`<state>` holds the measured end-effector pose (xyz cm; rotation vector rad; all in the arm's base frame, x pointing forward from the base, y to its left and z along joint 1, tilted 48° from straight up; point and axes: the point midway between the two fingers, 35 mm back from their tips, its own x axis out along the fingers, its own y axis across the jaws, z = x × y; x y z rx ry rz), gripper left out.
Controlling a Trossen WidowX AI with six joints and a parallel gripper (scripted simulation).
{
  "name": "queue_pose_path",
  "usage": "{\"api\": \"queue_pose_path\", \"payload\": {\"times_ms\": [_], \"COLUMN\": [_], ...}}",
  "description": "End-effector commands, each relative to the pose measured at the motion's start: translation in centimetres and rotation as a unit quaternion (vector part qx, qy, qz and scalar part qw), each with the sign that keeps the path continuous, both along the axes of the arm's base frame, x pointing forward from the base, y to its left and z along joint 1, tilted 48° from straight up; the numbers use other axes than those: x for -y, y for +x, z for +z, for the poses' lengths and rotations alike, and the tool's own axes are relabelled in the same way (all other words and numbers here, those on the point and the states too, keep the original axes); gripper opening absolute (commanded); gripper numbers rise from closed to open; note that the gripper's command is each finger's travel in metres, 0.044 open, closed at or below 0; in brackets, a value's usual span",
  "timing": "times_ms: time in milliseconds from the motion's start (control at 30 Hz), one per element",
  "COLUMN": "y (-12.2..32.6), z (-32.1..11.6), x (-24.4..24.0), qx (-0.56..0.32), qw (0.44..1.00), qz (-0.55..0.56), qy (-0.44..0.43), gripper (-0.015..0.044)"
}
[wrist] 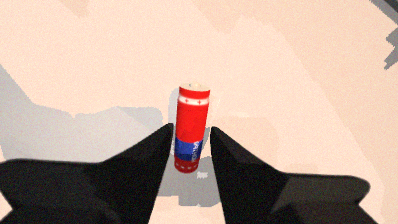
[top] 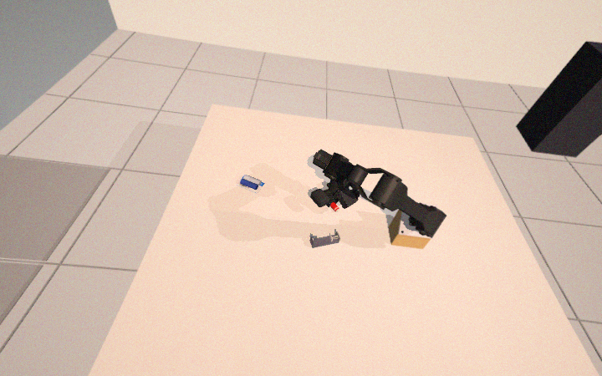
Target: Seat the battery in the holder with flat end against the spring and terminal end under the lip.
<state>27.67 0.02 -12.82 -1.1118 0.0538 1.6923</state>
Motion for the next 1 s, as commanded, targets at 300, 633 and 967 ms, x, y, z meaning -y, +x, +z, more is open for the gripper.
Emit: {"api": "queue_pose_path", "payload": {"times_ms": [300, 633, 967], "y": [-0.3, -0.2, 0.9], "z": [0.0, 3.2, 5.8], "x": [-0.1, 3.5, 2.2], "qx": [-0.005, -0.005, -0.130], "qw": [1.000, 1.000, 0.984], "qz": [-0.002, -0.002, -0.120], "qy": [0.005, 0.004, -0.001], "gripper": [0.0063, 0.0063, 0.0063]}}
